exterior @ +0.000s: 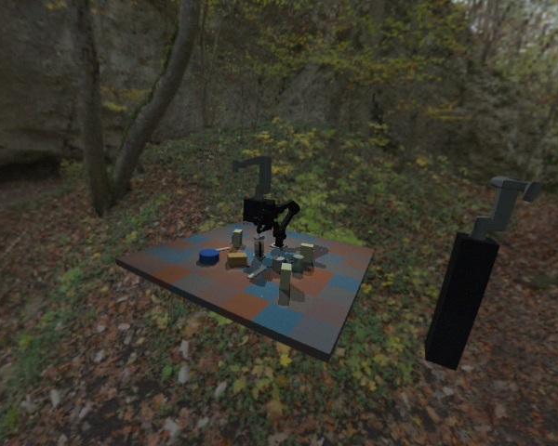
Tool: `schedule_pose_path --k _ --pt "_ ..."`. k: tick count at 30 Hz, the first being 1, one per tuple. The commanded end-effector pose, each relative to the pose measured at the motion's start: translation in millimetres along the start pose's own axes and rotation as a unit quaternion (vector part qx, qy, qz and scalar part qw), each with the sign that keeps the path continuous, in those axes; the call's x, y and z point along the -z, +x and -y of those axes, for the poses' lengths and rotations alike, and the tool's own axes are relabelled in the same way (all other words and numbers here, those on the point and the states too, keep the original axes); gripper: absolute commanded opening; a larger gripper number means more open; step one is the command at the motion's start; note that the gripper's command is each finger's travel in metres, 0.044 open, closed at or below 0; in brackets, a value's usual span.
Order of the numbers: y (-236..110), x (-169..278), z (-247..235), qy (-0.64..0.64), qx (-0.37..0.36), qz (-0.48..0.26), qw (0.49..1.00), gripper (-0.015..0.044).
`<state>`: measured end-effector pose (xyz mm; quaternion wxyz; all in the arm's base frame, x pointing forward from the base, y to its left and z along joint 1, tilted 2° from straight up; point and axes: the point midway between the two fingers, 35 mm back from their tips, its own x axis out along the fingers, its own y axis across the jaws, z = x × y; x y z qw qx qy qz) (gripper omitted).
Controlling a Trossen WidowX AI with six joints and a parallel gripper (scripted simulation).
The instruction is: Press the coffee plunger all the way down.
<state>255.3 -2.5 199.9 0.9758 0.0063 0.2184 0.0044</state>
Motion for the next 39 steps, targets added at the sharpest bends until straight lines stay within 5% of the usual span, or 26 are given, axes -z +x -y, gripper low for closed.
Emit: schedule_pose_path --k 1,39 --pt "5.7 9.7 0.0 0.004 0.0 -0.018 1.0 0.0123" --pt "9.3 6.2 -0.1 0.004 0.0 -0.018 1.0 0.0123"
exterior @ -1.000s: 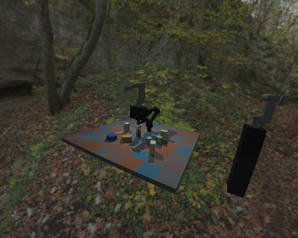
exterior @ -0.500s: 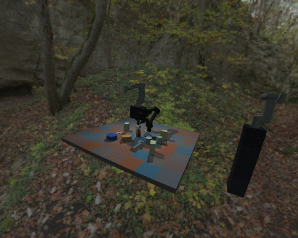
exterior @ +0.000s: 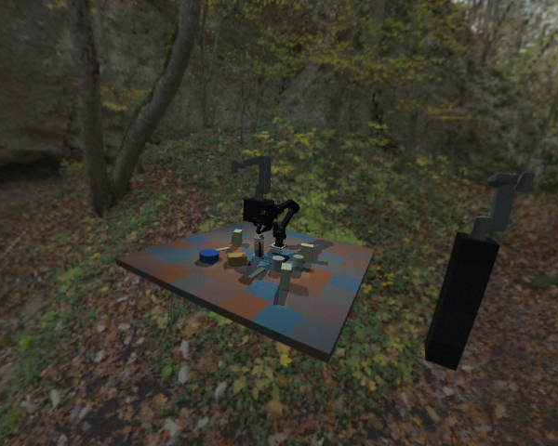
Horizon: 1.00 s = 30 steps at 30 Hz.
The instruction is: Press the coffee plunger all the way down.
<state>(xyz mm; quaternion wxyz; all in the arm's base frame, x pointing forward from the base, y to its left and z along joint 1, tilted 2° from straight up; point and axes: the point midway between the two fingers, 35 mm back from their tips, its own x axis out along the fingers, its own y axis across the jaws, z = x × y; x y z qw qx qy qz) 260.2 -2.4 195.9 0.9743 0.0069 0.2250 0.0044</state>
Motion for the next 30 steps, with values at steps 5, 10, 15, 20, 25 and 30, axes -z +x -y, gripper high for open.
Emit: schedule_pose_path --k 5,10,15,20,25,30 --pt "0.5 0.1 0.0 0.0 0.0 0.0 1.0 0.0123" --pt "0.5 0.1 0.0 0.0 0.0 0.0 1.0 0.0123" --pt "0.5 0.1 0.0 0.0 0.0 0.0 1.0 0.0175" --pt "0.5 0.1 0.0 0.0 0.0 0.0 1.0 0.0306" --pt "0.5 0.1 0.0 0.0 0.0 0.0 1.0 0.0438" --pt "-3.0 -4.5 0.3 0.0 0.0 -0.001 1.0 0.044"
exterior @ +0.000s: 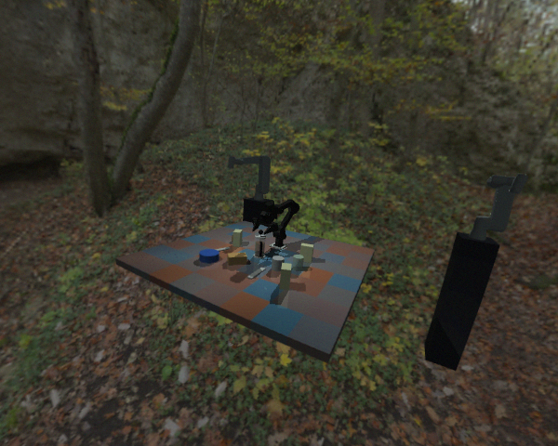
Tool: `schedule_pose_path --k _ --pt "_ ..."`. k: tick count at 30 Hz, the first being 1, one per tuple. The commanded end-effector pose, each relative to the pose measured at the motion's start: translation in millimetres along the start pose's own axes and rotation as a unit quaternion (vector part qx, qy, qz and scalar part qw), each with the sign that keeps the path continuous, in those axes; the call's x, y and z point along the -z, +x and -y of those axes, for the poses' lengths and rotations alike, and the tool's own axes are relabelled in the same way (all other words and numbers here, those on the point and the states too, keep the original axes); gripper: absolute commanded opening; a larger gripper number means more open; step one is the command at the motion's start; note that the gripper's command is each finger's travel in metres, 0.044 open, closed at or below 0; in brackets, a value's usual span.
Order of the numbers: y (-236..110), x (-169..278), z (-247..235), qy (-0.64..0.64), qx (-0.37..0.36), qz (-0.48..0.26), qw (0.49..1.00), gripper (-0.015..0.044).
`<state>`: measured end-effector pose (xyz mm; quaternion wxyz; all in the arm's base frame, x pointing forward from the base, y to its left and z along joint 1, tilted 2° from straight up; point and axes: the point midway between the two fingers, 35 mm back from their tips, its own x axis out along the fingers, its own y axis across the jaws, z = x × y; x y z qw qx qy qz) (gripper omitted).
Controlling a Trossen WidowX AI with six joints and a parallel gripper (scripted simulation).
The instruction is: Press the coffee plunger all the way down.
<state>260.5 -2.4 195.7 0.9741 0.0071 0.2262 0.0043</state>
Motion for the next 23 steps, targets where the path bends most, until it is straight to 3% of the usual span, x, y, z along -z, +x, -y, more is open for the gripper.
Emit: schedule_pose_path --k 1,9,23 --pt "-6.8 -8.6 0.6 0.0 0.0 -0.001 1.0 0.044" --pt "-59.7 -53.9 3.0 0.004 0.002 -0.011 1.0 0.044" --pt "-59.8 -52.8 3.0 0.004 0.002 -0.011 1.0 0.044"
